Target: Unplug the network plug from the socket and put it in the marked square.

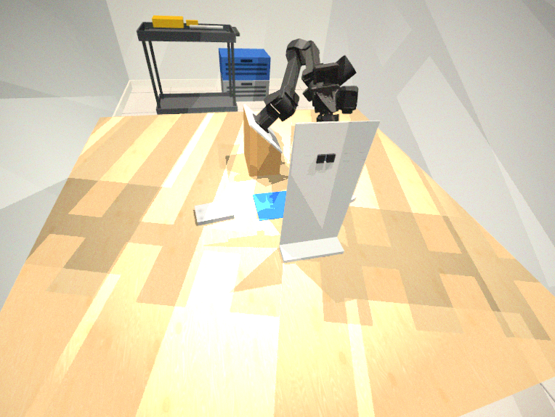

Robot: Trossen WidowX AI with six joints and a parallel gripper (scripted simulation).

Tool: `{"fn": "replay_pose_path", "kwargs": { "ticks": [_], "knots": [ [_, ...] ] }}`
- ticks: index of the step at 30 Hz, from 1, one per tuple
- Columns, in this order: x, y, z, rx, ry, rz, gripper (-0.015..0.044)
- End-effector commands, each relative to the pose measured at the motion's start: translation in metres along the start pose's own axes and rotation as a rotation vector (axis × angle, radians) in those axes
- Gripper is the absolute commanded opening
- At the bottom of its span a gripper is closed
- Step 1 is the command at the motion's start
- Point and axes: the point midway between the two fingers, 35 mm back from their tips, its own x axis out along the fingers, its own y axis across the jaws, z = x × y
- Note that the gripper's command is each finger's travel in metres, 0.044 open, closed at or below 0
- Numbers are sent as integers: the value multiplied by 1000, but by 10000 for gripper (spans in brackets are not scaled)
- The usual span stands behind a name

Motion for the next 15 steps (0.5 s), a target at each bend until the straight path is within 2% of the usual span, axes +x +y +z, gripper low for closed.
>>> {"fn": "replay_pose_path", "kwargs": {
  "ticks": [1, 8, 15],
  "knots": [
    [-5, 6, -19, -73, 31, -11, 156],
    [-12, 18, -53, -214, 87, -17, 156],
    [-7, 18, -52, -222, 92, -12, 156]
  ]
}}
